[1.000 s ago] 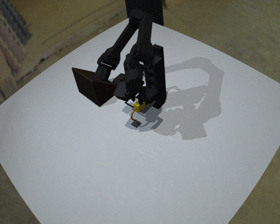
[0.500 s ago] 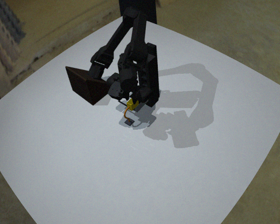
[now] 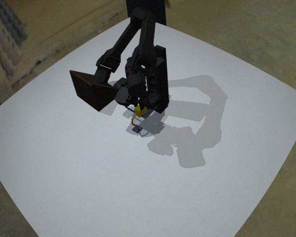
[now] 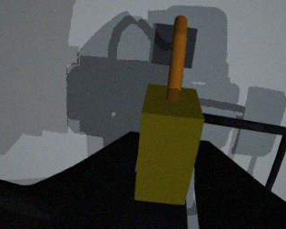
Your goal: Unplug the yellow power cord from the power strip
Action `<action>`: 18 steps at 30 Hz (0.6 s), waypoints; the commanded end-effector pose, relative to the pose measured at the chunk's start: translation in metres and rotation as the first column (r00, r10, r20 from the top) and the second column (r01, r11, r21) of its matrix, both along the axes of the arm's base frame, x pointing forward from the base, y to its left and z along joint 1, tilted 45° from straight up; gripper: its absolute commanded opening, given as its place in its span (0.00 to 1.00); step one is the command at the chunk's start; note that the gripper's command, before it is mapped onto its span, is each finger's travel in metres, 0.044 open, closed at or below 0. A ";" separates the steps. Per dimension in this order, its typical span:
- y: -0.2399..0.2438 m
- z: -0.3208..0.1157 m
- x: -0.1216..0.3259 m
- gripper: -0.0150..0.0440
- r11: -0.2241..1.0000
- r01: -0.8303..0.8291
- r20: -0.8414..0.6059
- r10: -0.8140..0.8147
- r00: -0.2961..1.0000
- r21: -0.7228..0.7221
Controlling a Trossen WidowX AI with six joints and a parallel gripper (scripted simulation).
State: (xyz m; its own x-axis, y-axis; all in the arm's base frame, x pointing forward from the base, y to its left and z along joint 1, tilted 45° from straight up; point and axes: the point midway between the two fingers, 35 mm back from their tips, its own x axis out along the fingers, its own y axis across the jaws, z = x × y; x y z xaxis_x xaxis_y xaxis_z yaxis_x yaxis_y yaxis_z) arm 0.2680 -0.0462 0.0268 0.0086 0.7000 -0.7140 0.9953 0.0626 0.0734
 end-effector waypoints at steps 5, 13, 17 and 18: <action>-0.001 -0.001 0.000 0.25 1.000 0.000 0.000 0.000 1.000 0.000; -0.010 -0.008 0.003 0.25 1.000 0.001 0.000 -0.001 1.000 -0.001; -0.006 -0.004 0.002 0.39 1.000 0.004 -0.005 -0.004 1.000 0.005; -0.006 -0.004 0.002 0.43 1.000 0.004 -0.005 -0.004 1.000 0.005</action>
